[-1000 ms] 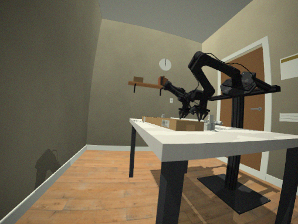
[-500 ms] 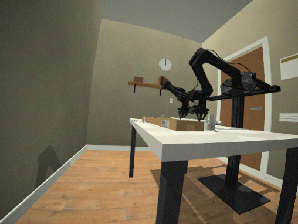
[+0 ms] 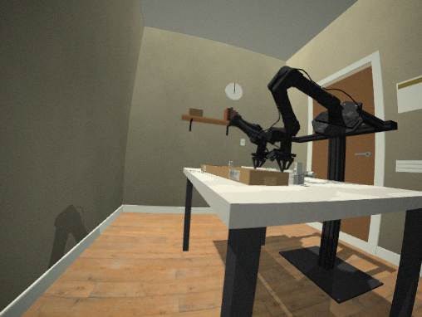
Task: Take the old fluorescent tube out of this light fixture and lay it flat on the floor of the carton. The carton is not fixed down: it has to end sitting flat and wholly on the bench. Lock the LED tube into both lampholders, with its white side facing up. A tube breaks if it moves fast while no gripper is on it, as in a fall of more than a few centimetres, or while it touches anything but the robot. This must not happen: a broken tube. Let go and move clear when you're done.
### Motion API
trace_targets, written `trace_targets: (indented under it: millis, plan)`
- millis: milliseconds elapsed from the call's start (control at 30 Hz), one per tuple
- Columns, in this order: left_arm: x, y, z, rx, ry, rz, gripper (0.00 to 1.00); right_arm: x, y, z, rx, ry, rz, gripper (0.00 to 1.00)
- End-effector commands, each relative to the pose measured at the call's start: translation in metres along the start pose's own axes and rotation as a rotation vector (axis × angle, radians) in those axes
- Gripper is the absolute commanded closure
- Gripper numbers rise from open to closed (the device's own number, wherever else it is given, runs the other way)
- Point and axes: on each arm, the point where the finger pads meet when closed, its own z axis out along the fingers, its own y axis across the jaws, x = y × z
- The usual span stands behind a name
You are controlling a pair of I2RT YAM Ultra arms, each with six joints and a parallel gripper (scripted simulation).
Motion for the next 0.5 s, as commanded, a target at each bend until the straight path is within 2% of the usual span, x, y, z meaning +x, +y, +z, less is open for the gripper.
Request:
trace_targets:
  millis: [0,167,300,333,367,467]
  plan:
    - [-0.015,0.011,-0.004,-0.012,-0.047,-0.016,0.89,-0.014,-0.014,-0.008,0.01,-0.048,0.013,0.89]
    - [-0.01,0.007,-0.002,0.02,-0.039,-0.014,0.89,-0.005,-0.012,-0.001,-0.025,-0.034,0.024,0.89]
    - [-0.012,0.011,-0.004,0.005,-0.046,-0.019,0.89,-0.013,-0.016,-0.009,-0.005,-0.05,0.017,0.89]
    - [-0.011,0.006,-0.004,0.035,-0.043,-0.008,0.89,-0.01,-0.004,-0.004,-0.044,-0.04,0.001,0.89]
    - [-0.012,0.006,-0.005,0.04,-0.045,-0.006,0.89,-0.01,-0.016,-0.008,-0.034,-0.047,0.018,0.89]
    - [-0.008,0.006,-0.002,0.065,-0.034,-0.013,0.89,-0.005,-0.01,-0.003,-0.068,-0.036,0.016,0.89]
